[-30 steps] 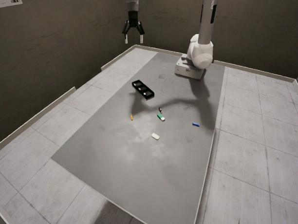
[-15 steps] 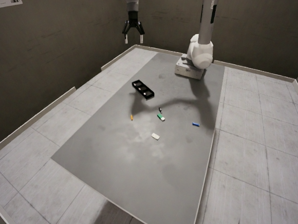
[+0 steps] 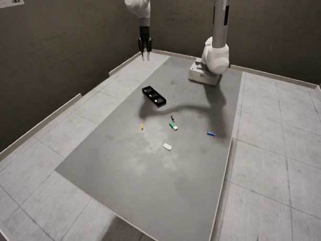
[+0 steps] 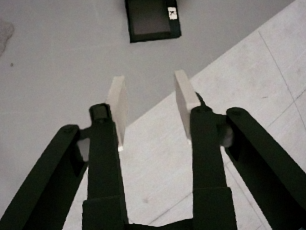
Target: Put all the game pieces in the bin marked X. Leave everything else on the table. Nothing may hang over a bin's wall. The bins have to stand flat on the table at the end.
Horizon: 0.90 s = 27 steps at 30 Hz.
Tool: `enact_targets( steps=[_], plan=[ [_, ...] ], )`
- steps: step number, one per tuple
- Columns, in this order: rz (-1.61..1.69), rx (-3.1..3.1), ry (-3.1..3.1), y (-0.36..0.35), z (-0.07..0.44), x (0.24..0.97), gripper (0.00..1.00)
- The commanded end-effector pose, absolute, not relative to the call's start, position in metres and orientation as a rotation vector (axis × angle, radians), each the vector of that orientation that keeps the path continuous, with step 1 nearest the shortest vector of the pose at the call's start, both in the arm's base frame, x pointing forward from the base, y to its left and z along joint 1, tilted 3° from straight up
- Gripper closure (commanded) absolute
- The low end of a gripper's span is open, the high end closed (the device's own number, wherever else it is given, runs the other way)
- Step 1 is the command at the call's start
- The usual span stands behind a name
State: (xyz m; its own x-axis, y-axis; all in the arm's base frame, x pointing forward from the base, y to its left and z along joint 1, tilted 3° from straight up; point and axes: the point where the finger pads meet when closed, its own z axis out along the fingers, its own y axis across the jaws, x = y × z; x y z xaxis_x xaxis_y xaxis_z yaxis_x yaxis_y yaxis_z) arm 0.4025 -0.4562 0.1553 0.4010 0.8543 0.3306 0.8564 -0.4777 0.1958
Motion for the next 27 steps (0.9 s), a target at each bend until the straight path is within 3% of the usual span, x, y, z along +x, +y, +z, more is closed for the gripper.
enact_targets(
  steps=[1, 6, 27],
  plan=[
    [-0.617, -2.626, -1.604, -0.456, 0.131, 0.404, 0.85],
    [-0.617, -2.626, -1.604, -0.455, 0.111, 0.404, 0.85],
    [-0.447, -2.725, -1.249, -0.347, 0.119, 0.457, 0.85]
  ],
)
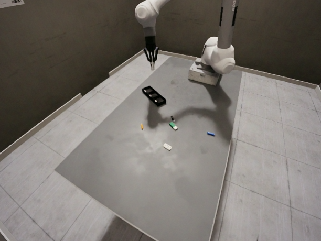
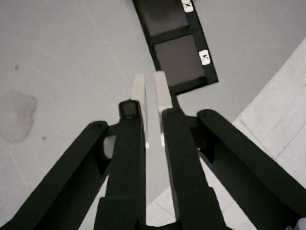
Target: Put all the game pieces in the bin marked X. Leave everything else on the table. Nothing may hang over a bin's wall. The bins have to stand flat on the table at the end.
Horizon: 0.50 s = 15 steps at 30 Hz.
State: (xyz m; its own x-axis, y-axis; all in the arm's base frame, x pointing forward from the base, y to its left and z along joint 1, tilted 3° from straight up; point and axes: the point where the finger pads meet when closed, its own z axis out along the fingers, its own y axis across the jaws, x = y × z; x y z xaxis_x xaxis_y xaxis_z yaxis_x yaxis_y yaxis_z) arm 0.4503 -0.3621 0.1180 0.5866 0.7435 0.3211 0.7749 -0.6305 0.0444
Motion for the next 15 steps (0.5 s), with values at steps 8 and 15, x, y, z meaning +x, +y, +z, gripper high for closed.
enact_targets(
  steps=[8, 15],
  plan=[
    [-0.357, -2.778, -1.079, -0.298, 0.121, 0.472, 0.85],
    [-0.327, -2.796, -1.023, -0.269, 0.122, 0.478, 0.85]
  ],
)
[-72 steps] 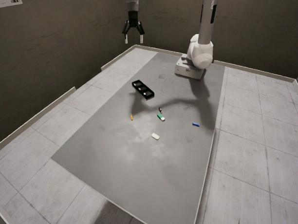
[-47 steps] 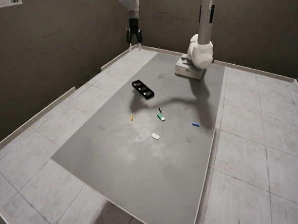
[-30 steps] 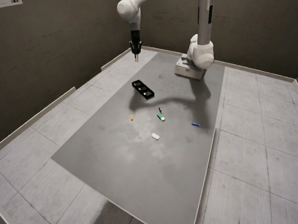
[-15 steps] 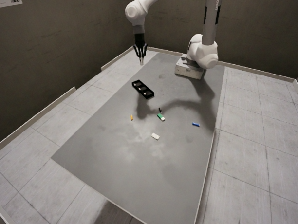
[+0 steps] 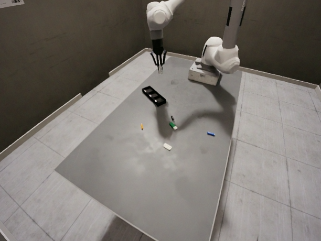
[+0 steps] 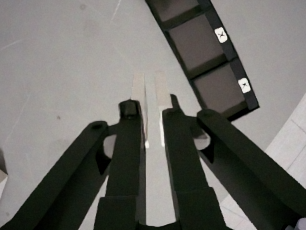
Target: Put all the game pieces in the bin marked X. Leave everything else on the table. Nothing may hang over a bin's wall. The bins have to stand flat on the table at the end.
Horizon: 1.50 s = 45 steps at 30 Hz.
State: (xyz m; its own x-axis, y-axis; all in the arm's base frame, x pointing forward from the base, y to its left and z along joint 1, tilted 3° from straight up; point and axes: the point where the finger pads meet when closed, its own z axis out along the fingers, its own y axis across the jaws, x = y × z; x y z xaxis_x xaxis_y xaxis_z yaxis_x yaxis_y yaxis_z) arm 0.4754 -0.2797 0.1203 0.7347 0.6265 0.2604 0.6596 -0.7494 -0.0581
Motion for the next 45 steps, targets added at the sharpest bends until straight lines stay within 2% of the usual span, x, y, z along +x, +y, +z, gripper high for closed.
enact_targets(
  steps=[1, 27, 45],
  plan=[
    [-0.298, -2.815, -0.967, -0.261, 0.122, 0.480, 0.85],
    [-0.107, -2.968, -0.518, -0.112, 0.126, 0.486, 0.85],
    [-0.044, -3.057, -0.226, -0.034, 0.129, 0.471, 0.85]
  ],
)
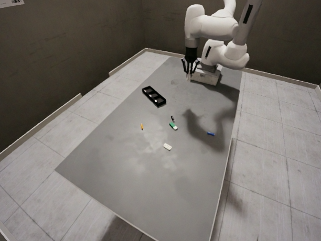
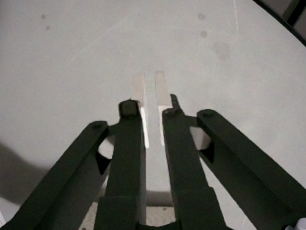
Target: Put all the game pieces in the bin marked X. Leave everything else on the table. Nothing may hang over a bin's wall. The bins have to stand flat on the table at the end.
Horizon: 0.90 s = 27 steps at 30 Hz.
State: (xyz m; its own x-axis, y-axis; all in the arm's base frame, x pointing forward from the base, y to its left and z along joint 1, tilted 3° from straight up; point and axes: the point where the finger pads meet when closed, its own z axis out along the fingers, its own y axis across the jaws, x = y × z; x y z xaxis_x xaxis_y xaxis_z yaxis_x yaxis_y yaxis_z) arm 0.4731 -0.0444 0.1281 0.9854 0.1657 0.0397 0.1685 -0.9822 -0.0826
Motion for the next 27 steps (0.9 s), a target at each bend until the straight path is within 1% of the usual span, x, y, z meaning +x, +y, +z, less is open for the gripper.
enact_targets(
  steps=[1, 9, 20, 27],
  plan=[
    [-0.044, -3.057, -0.226, -0.034, 0.129, 0.471, 0.85],
    [-0.033, -3.101, -0.044, 0.008, 0.131, 0.458, 0.85],
    [-0.033, -3.101, -0.044, 0.008, 0.131, 0.458, 0.85],
    [-0.022, -3.063, 0.464, -0.046, 0.111, 0.467, 0.85]
  ],
)
